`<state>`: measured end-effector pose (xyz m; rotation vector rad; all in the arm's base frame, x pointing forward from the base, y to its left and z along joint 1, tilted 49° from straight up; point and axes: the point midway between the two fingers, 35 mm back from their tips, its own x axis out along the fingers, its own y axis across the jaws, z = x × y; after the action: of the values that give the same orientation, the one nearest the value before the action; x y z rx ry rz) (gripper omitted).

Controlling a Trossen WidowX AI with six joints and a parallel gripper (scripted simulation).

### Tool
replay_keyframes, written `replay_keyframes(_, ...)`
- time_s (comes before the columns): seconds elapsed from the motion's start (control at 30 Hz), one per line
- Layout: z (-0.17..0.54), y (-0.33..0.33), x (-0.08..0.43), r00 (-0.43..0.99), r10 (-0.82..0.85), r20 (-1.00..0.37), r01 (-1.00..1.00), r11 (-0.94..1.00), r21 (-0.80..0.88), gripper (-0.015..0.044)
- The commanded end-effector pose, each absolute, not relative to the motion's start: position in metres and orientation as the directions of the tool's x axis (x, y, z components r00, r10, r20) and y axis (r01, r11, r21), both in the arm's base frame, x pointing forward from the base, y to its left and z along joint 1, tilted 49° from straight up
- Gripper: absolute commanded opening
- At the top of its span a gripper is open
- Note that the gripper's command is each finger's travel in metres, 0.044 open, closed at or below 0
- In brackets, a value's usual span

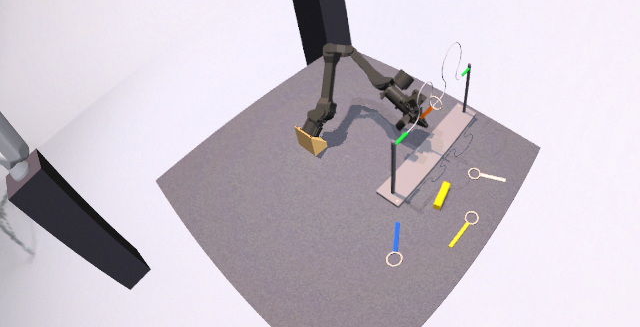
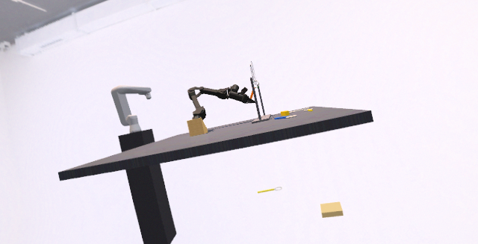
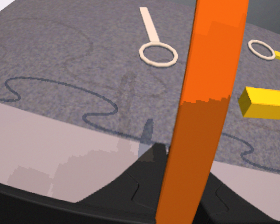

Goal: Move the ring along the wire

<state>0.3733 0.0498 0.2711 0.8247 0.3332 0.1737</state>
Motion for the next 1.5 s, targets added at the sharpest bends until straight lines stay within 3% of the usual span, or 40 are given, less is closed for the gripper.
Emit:
replay_keyframes(0.0, 0.263, 0.044, 0.372, 0.931, 0.271, -0.244, -0.014, 0.696, 0.718, -0.015)
replay_keyframes(0.57, 0.232, 0.004, 0.366, 0.918, 0.173, -0.356, 0.025, 0.872, 0.489, -0.015)
replay_keyframes(1.47, 0.219, -0.097, 0.349, 0.869, -0.129, -0.477, 0.065, 0.987, -0.149, -0.015)
